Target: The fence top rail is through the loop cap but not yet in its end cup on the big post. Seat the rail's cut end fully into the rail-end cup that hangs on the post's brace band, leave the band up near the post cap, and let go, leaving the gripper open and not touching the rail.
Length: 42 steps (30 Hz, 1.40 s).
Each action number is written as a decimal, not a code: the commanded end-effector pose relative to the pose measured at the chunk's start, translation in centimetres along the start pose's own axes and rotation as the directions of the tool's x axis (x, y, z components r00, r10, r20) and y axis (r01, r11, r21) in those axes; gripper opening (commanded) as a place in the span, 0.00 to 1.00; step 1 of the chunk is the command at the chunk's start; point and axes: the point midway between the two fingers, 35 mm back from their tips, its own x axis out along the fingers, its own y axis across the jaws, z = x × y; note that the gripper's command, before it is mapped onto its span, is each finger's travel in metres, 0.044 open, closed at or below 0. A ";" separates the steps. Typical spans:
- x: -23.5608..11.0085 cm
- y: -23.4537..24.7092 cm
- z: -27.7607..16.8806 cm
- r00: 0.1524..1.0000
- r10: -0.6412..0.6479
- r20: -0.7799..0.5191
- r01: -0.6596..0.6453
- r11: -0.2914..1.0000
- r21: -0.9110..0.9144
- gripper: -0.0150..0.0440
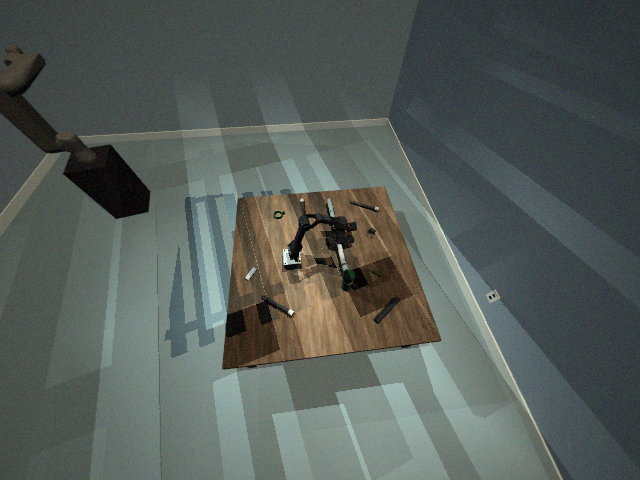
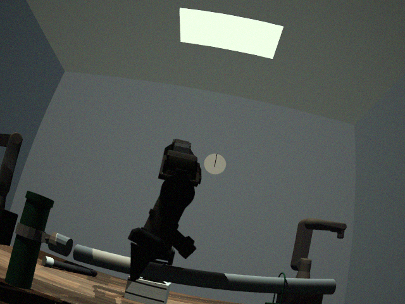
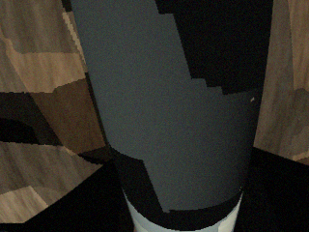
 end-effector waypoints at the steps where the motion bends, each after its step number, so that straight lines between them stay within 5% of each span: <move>1: -0.5 -0.3 -0.3 1.000 -0.010 -0.003 0.010 1.000 -0.002 0.25; 42: 0.2 -0.2 -2.0 1.000 0.005 0.006 -0.005 1.000 -0.006 0.25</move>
